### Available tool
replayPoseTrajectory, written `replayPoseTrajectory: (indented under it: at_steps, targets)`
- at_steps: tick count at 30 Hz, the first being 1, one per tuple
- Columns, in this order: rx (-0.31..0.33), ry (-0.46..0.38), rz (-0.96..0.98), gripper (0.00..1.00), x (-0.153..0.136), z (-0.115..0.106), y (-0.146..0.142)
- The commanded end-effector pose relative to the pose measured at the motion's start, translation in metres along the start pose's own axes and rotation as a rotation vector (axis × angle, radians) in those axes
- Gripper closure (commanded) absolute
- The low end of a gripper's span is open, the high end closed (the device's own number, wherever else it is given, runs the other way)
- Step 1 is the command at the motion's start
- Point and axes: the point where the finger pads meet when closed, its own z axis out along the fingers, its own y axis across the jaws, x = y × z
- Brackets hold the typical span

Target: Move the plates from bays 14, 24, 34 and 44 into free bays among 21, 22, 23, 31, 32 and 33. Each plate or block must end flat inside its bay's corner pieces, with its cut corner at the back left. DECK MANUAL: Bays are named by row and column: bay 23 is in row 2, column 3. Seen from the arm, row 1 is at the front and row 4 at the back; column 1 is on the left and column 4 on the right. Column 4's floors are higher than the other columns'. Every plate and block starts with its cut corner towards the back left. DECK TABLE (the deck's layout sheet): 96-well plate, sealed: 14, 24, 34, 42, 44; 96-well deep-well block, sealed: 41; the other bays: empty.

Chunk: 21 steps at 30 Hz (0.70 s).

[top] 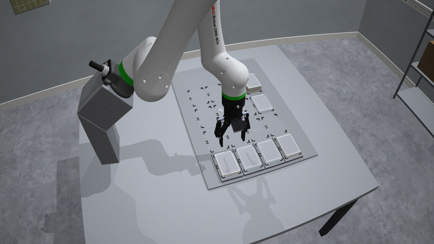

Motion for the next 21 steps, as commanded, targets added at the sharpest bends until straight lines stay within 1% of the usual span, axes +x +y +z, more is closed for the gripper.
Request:
replayPoseTrajectory:
  at_steps: [1,13,15,21]
  targets:
    - [-0.006,-0.029,-0.001,0.3,0.011,0.001,0.006]
    - [-0.006,-0.029,-0.001,0.3,0.05,0.006,0.033]
    - [-0.006,-0.029,-0.001,0.3,0.05,0.006,0.033]
    - [-0.007,-0.029,-0.001,0.3,0.069,0.008,0.046]
